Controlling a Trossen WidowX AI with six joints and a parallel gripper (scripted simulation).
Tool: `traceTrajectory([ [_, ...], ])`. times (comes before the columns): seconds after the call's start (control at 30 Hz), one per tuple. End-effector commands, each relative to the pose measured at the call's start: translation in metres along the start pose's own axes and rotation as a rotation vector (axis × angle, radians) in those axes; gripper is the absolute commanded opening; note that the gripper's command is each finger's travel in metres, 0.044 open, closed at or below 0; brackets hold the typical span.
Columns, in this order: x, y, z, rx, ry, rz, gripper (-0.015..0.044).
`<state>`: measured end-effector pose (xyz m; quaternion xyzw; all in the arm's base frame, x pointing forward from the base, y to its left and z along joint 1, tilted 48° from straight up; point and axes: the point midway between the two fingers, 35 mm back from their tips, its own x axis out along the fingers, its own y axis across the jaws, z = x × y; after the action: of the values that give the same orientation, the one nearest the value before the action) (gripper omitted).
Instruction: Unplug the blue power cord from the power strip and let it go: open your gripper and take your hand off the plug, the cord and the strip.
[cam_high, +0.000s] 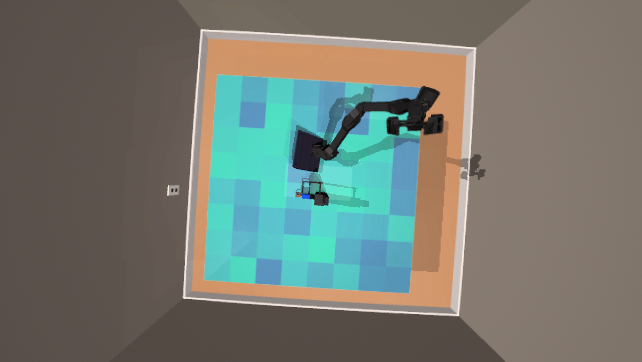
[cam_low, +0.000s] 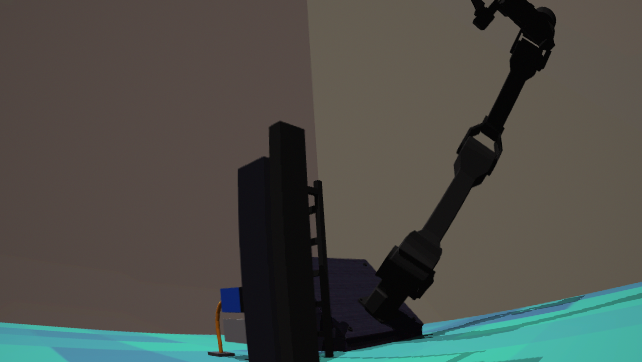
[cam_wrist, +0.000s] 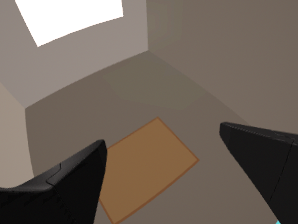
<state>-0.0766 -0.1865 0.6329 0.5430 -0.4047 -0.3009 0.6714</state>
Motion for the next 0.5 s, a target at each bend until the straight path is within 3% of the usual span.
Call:
traceTrajectory([
  [0.0, 0.0, 0.001, -0.001, -0.004, 0.001, 0.001, 0.0374],
  [0.27, 0.008, 0.026, -0.097, -0.248, 0.068, 0.074, 0.0164],
  [0.47, 0.025, 0.02, -0.184, -0.46, 0.126, 0.07, 0.016],
])
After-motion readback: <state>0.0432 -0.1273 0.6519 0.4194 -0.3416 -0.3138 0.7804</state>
